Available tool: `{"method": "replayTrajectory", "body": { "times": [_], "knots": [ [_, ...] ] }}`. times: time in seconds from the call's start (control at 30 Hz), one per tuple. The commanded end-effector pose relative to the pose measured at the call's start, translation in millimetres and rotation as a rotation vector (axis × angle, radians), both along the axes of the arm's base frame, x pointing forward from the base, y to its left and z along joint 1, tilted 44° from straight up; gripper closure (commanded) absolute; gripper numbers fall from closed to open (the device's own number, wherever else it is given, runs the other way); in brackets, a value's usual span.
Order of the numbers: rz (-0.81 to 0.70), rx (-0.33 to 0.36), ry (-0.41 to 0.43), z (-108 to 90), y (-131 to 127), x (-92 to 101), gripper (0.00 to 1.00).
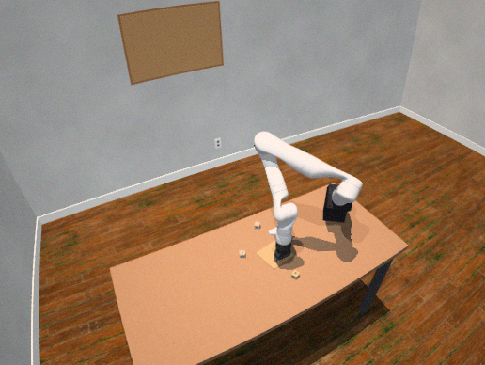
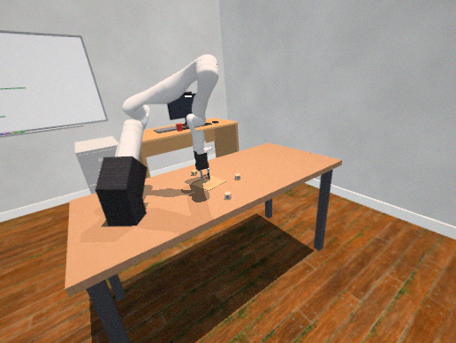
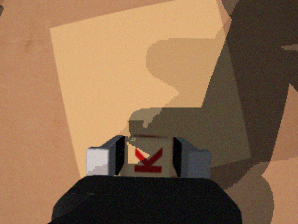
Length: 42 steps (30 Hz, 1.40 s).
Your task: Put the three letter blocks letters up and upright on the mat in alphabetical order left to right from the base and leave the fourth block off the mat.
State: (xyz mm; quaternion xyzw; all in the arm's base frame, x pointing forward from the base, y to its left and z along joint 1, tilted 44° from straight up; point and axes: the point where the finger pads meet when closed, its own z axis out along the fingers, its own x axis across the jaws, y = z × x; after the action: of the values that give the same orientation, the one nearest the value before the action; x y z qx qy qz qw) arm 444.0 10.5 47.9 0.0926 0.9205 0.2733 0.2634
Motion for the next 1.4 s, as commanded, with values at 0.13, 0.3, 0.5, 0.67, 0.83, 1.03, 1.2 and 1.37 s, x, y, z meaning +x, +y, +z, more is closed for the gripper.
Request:
{"method": "replayTrajectory", "body": {
  "times": [0.13, 0.3, 0.5, 0.67, 0.83, 1.03, 1.2, 1.37],
  "knots": [
    [-0.008, -0.001, 0.000, -0.9, -2, 2.6, 0.13],
    [-0.008, -0.001, 0.000, -0.9, -2, 2.6, 0.13],
    [-0.008, -0.001, 0.000, -0.7, -2, 2.3, 0.13],
    [-0.009, 0.004, 0.012, 1.6, -4, -5.4, 0.13],
    [0.003, -0.004, 0.005, 8.8, -8, -10.6, 0.13],
    [0.002, -0.004, 0.005, 21.5, -16, -20.1, 0.13],
    [0.002, -0.004, 0.004, 35.3, -25, -30.3, 0.13],
    [0.000, -0.003, 0.004, 47.7, -33, -38.4, 0.13]
  ]
}}
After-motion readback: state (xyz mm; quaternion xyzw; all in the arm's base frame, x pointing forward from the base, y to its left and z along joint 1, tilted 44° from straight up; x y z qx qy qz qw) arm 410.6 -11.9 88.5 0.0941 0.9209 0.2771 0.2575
